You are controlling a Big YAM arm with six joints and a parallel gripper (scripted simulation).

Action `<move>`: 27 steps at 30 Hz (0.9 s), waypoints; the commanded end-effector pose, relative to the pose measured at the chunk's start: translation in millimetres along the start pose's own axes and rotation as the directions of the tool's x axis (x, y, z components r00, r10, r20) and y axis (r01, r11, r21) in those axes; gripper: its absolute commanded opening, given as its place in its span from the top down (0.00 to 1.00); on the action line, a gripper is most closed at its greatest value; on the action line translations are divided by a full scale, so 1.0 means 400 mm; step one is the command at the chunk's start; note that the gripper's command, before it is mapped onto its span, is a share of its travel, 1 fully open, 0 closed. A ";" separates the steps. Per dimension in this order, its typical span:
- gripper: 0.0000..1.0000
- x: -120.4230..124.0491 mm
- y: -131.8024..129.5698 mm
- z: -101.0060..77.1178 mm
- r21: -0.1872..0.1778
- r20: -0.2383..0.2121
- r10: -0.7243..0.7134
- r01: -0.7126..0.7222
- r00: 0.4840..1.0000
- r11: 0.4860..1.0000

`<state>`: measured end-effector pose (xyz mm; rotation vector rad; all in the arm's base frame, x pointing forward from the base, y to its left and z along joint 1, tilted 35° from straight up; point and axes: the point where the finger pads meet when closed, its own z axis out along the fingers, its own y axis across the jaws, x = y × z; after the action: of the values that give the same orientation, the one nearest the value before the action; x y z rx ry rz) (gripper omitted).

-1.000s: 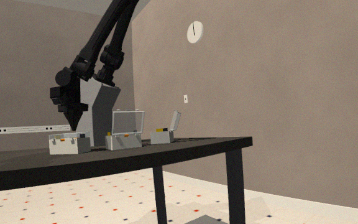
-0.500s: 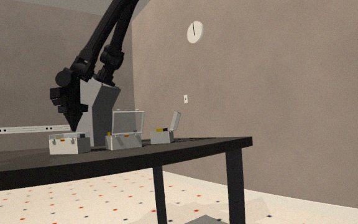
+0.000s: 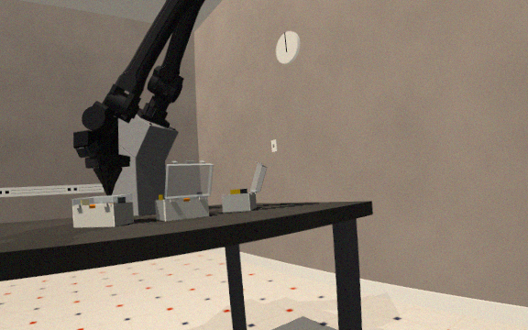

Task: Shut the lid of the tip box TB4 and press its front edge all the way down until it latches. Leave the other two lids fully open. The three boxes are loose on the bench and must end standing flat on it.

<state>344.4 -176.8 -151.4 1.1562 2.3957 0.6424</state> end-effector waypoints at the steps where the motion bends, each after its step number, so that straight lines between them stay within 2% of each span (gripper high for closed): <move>1: 1.00 0.008 0.008 0.016 0.000 -0.008 0.001 -0.001 1.000 1.000; 15: 1.00 0.009 0.008 0.028 -0.001 -0.008 0.001 -0.001 1.000 1.000; 21: 1.00 0.023 0.003 0.024 0.004 -0.027 0.011 -0.011 1.000 1.000; 27: 1.00 0.007 0.006 0.010 0.000 -0.013 -0.009 0.009 1.000 1.000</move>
<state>346.9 -176.8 -154.1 1.1612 2.3947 0.6433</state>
